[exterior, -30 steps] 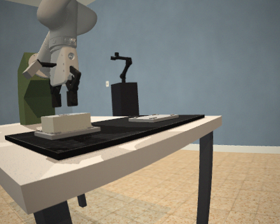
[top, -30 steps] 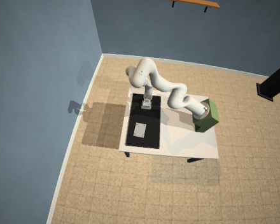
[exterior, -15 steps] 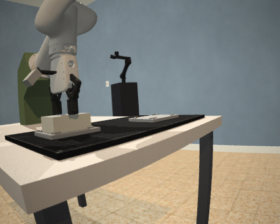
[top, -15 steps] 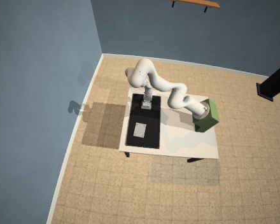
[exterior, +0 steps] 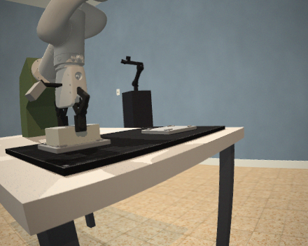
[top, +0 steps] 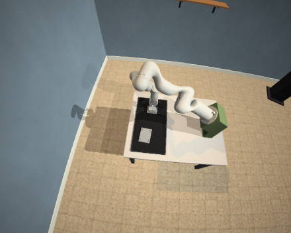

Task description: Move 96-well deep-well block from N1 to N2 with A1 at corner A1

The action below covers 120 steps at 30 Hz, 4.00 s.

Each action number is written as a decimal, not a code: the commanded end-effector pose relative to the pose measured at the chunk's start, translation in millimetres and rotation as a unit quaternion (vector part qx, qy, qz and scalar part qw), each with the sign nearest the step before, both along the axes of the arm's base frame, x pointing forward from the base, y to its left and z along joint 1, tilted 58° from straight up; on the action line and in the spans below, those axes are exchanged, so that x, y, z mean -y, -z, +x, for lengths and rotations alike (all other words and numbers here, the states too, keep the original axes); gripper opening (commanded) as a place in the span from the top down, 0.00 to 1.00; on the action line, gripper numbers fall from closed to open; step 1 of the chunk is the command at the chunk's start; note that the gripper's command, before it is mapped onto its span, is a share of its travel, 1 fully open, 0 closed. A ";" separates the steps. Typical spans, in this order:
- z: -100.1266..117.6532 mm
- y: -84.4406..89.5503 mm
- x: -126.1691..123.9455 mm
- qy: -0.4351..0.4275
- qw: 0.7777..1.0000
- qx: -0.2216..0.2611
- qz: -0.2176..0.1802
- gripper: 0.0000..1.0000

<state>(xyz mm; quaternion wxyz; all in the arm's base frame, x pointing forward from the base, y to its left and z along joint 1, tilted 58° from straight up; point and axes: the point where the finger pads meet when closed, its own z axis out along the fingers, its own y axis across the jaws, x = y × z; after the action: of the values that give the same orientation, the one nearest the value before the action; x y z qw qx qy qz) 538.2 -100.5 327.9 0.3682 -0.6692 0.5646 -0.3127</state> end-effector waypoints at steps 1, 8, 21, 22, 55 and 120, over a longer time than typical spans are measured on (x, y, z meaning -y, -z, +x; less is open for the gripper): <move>0.1 -0.3 0.1 0.000 1.000 0.000 0.000 0.00; 2.4 1.2 -0.2 0.000 1.000 0.000 0.000 0.00; 9.0 5.4 -1.3 0.000 1.000 0.000 0.000 0.00; 9.6 5.8 -1.4 0.000 1.000 0.000 0.000 0.00; 16.8 10.4 -2.6 0.000 1.000 0.000 0.000 0.00; 10.4 6.3 -1.6 0.000 1.000 0.000 0.000 1.00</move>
<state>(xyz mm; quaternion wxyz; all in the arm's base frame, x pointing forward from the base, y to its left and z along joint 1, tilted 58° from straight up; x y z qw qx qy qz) 550.6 -98.4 319.9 0.3682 -0.6692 0.5646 -0.3128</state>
